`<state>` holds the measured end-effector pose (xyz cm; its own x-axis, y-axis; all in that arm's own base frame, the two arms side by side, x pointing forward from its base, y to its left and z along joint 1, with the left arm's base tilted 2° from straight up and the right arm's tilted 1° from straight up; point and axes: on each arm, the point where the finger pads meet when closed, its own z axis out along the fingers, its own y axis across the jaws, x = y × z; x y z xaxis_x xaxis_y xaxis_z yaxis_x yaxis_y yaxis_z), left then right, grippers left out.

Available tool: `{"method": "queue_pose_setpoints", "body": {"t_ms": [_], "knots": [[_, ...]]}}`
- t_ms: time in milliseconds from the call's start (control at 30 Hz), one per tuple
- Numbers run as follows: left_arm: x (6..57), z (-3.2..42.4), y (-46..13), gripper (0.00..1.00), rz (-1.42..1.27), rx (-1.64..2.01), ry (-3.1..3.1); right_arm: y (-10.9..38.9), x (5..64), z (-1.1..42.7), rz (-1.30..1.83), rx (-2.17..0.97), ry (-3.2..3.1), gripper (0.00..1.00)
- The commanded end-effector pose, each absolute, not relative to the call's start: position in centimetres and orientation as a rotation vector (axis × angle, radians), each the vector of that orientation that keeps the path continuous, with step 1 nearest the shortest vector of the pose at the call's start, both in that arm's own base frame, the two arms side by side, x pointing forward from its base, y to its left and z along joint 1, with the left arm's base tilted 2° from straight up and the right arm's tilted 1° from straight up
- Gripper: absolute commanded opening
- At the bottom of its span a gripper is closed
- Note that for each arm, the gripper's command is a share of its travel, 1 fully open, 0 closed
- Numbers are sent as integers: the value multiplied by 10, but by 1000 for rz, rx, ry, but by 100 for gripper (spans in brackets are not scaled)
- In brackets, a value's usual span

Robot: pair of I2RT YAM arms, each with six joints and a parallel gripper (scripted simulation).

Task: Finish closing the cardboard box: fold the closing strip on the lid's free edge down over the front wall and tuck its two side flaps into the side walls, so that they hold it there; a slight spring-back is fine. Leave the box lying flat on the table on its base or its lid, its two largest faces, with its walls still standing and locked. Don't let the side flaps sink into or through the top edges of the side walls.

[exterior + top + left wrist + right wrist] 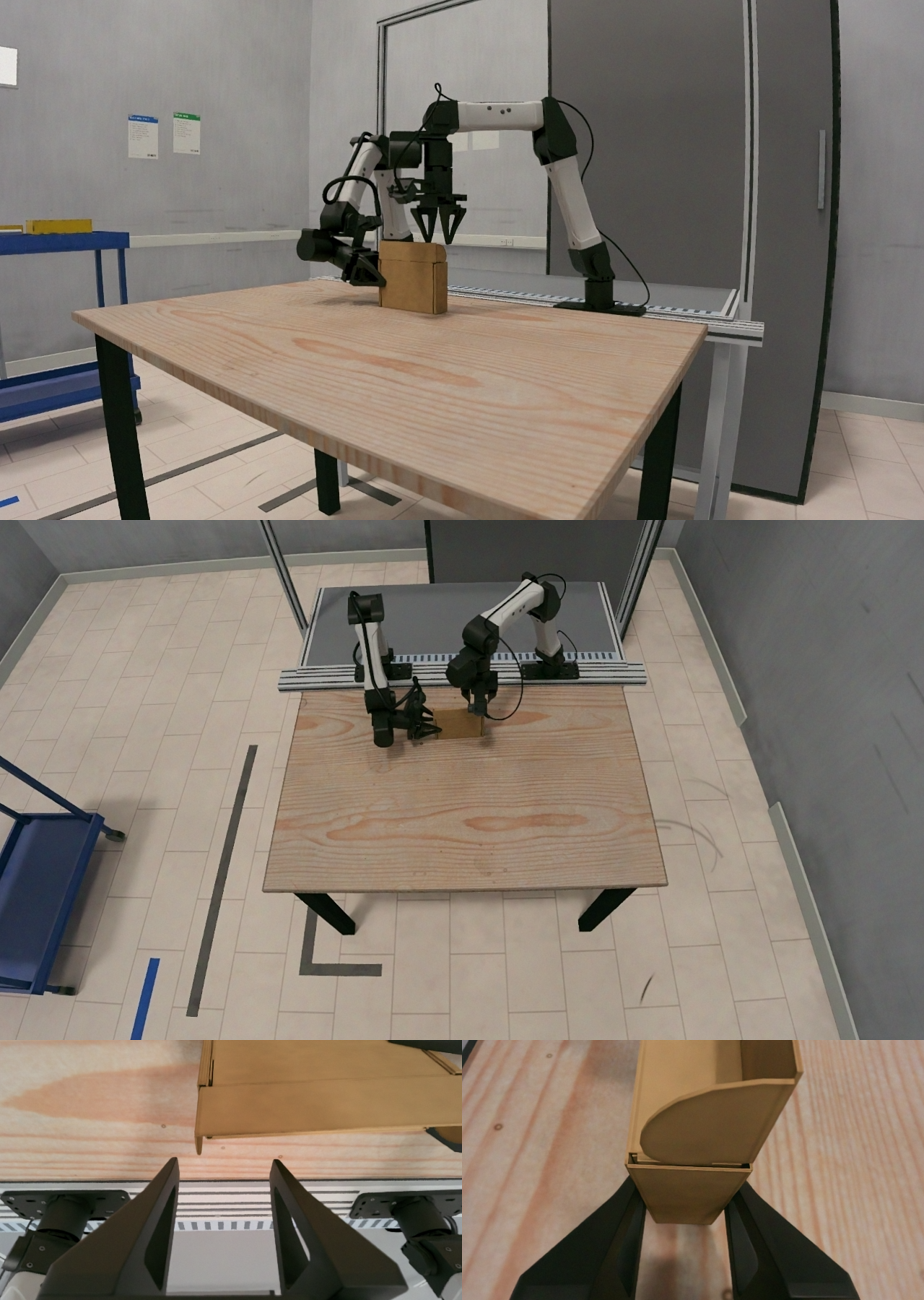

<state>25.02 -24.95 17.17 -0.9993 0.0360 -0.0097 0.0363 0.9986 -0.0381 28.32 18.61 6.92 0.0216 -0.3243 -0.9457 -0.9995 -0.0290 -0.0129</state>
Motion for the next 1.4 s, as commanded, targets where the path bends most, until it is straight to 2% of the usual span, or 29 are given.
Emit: {"method": "queue_pose_setpoints", "body": {"t_ms": [0,433,1367], "knots": [[252,170,-249,54,-85,91,3105,185,285,71,1029,-1473,1422,45],[251,151,-247,54,-50,87,3130,185,285,71,1029,-1473,1422,45],[260,155,-248,54,-60,75,3124,185,285,71,1029,-1473,1422,45]]}}
